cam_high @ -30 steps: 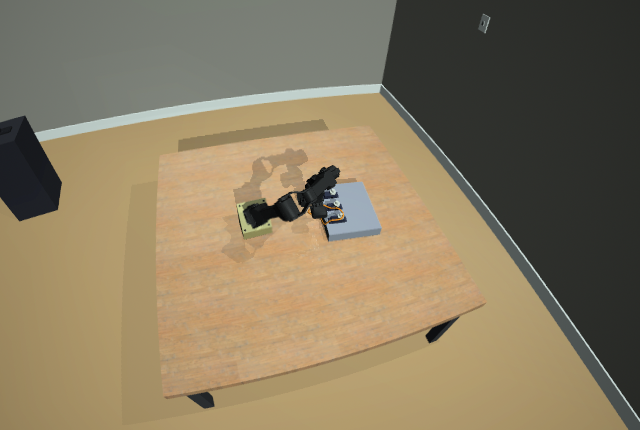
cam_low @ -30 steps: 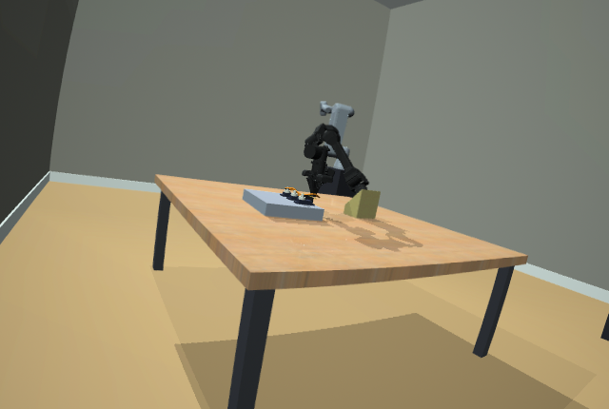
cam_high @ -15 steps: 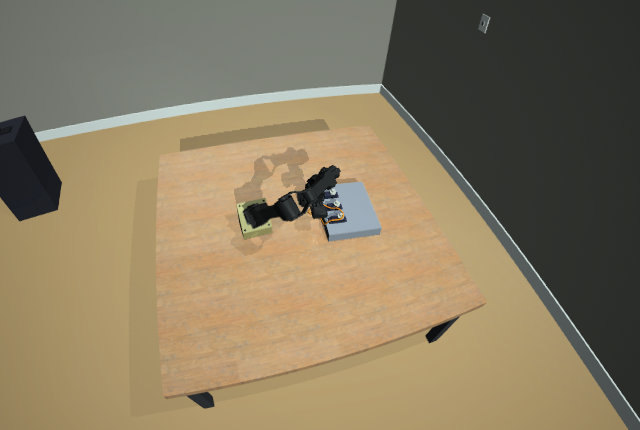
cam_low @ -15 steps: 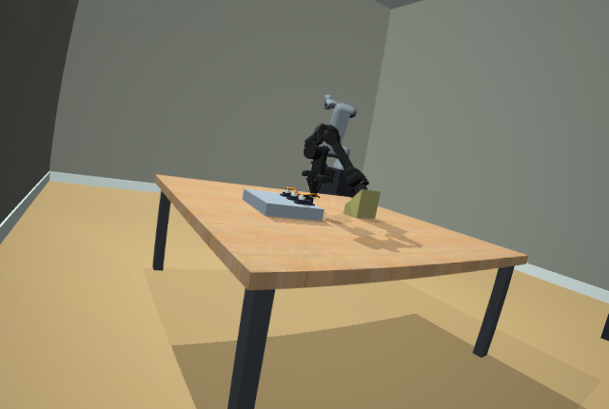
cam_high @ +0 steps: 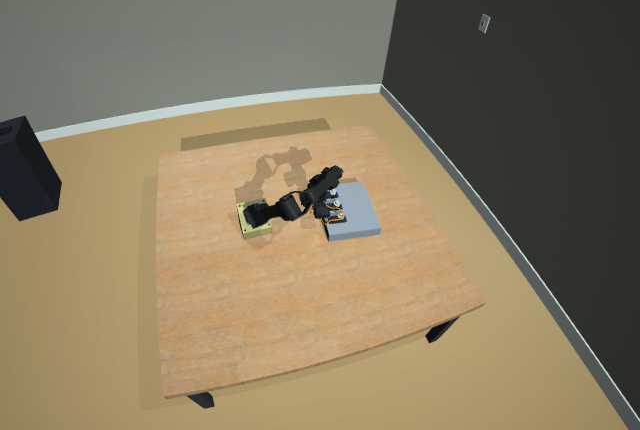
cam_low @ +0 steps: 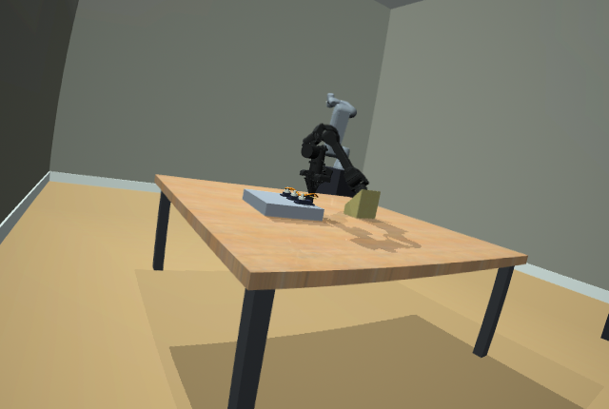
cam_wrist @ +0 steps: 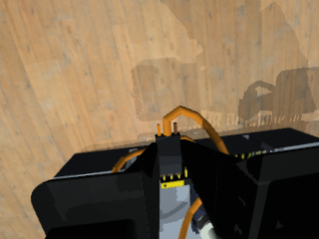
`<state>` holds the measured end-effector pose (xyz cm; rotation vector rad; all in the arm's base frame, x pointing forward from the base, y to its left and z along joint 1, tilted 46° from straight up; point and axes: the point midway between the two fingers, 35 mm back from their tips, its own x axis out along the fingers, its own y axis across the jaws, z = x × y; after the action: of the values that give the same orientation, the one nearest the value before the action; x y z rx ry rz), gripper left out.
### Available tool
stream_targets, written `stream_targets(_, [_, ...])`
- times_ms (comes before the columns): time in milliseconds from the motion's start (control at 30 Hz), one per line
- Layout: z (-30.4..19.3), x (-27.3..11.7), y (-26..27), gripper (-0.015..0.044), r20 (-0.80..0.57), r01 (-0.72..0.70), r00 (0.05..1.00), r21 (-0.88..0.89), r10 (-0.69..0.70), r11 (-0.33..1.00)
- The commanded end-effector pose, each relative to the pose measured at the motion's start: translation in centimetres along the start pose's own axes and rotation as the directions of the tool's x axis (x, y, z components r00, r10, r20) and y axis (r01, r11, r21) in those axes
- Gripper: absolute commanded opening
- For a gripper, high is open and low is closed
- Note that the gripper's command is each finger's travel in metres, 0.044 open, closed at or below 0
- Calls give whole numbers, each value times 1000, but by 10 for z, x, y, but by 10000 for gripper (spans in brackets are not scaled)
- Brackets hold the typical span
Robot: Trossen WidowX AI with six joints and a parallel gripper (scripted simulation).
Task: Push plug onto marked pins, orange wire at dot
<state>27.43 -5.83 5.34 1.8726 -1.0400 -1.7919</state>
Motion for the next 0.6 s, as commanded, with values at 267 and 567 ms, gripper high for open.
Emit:
stream_targets(267, [-8,0,2,0,0,-4,1000,-7,4,1000])
stream_targets(567, [-7,3,-1,210,0,-5,1000,-7,5,1000])
